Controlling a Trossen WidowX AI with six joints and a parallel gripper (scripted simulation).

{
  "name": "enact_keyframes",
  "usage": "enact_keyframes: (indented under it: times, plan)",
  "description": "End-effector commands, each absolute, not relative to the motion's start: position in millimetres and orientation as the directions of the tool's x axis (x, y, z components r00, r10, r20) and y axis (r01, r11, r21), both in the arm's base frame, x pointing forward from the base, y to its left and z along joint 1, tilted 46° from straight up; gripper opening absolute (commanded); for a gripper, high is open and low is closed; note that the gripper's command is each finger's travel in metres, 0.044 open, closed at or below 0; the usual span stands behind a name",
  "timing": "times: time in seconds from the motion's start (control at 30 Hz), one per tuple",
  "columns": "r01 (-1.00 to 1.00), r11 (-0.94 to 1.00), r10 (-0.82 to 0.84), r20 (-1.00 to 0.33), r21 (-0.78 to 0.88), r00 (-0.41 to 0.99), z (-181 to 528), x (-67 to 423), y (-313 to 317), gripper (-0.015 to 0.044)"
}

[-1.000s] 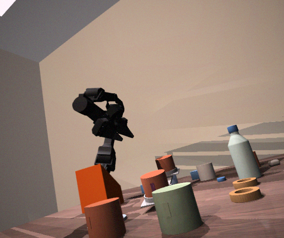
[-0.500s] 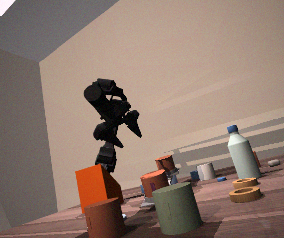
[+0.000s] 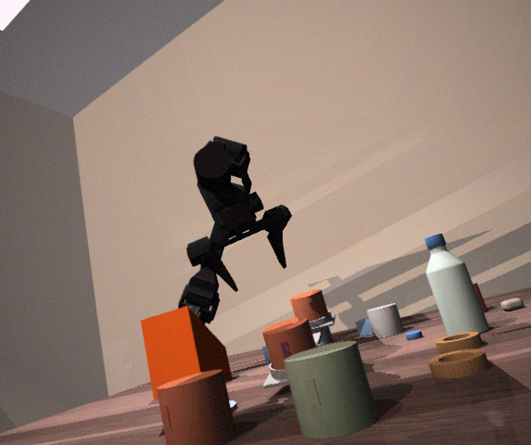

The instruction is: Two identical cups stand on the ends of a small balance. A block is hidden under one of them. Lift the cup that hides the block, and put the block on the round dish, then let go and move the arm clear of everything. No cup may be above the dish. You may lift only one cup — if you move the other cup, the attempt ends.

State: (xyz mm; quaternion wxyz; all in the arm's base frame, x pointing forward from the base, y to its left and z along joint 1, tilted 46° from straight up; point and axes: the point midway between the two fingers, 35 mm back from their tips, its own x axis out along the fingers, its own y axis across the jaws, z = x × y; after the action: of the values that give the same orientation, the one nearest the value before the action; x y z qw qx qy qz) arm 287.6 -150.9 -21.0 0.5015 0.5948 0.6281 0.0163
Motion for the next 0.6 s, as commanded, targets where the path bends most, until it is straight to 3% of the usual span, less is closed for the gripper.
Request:
enact_keyframes:
  times: [0.0, 0.37, 0.57]
  plan:
    - [0.815, 0.265, 0.754, -0.638, 0.515, 0.158, -35.5, 299.8, -149.5, 0.0440]
    - [0.964, 0.166, 0.712, -0.702, 0.209, 0.030, -70.7, 333.4, -137.6, 0.0440]
    - [0.969, 0.159, 0.708, -0.705, 0.191, 0.022, -72.8, 335.4, -136.6, 0.0440]
